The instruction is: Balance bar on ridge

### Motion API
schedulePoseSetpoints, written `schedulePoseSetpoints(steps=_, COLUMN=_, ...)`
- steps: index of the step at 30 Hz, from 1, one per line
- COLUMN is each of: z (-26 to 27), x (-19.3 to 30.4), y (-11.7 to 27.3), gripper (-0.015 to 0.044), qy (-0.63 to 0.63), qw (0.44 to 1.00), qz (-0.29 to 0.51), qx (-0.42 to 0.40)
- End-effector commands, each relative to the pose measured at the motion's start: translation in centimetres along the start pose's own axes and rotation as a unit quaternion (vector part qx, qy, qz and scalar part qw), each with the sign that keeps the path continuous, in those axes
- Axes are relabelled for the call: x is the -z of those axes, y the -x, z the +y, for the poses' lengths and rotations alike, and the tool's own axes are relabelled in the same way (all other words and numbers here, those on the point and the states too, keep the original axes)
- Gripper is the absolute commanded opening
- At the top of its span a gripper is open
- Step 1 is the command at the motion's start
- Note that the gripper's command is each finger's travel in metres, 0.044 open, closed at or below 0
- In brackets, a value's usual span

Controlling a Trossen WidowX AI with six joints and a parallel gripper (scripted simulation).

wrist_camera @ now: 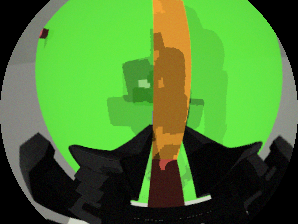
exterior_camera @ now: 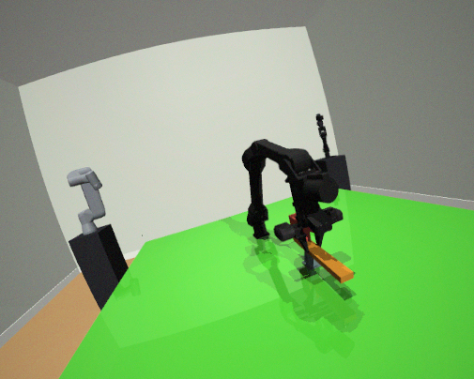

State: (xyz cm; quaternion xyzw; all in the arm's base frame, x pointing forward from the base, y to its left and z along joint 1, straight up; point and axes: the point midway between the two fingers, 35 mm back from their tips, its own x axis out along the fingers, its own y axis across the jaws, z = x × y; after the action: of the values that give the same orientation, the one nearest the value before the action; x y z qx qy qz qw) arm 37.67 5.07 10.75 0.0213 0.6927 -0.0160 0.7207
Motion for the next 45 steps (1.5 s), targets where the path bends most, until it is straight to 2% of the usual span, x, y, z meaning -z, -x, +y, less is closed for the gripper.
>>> schedulePoseSetpoints(steps=1, z=0.01, x=-0.02, y=0.01, gripper=0.0167, qy=0.000, qw=1.000, qz=0.000, qx=0.000)
schedulePoseSetpoints(steps=45, z=0.01, x=-0.02, y=0.01, gripper=0.0185, qy=0.000, qw=1.000, qz=0.000, qx=0.000)
